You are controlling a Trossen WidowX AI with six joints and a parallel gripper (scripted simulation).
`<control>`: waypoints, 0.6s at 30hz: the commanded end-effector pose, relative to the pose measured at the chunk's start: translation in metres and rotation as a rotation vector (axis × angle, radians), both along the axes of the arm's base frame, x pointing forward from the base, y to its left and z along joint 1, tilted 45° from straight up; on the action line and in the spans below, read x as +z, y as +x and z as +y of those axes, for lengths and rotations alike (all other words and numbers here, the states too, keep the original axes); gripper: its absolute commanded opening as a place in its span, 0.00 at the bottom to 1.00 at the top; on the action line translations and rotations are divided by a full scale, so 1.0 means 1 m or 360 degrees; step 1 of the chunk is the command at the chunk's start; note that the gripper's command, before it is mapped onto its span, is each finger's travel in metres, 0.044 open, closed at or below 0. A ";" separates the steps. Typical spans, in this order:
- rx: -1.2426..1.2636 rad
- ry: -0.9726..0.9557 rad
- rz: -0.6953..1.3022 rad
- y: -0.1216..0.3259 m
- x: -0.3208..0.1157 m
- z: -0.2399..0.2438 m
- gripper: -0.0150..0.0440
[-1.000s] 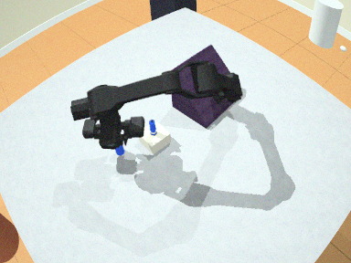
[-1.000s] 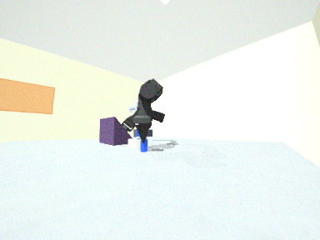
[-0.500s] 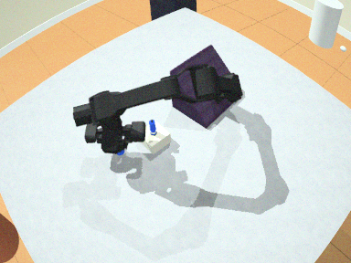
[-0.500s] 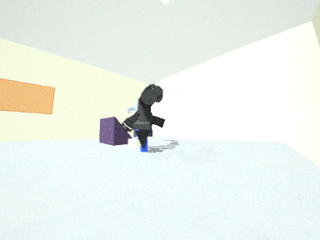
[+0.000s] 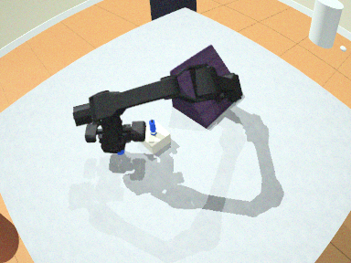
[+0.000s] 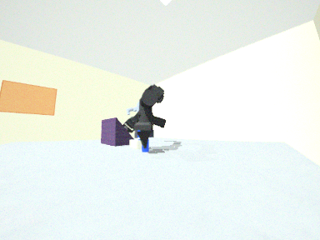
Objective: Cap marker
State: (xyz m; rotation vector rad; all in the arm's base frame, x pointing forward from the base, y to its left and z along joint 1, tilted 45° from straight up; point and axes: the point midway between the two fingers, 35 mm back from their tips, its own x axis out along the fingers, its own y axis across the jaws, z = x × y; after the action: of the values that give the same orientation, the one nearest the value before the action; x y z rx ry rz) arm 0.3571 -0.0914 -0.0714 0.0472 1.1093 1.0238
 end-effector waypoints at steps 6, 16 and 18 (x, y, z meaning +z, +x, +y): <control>-0.0002 -0.0003 -0.0009 0.000 0.016 -0.017 0.25; -0.0002 -0.0004 -0.0008 -0.003 0.036 -0.037 0.25; -0.0001 -0.0004 -0.0008 -0.003 0.039 -0.040 0.25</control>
State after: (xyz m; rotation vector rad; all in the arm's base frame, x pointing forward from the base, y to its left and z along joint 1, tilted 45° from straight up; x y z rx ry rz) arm 0.3546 -0.1257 -0.0376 0.0513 1.1048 1.0200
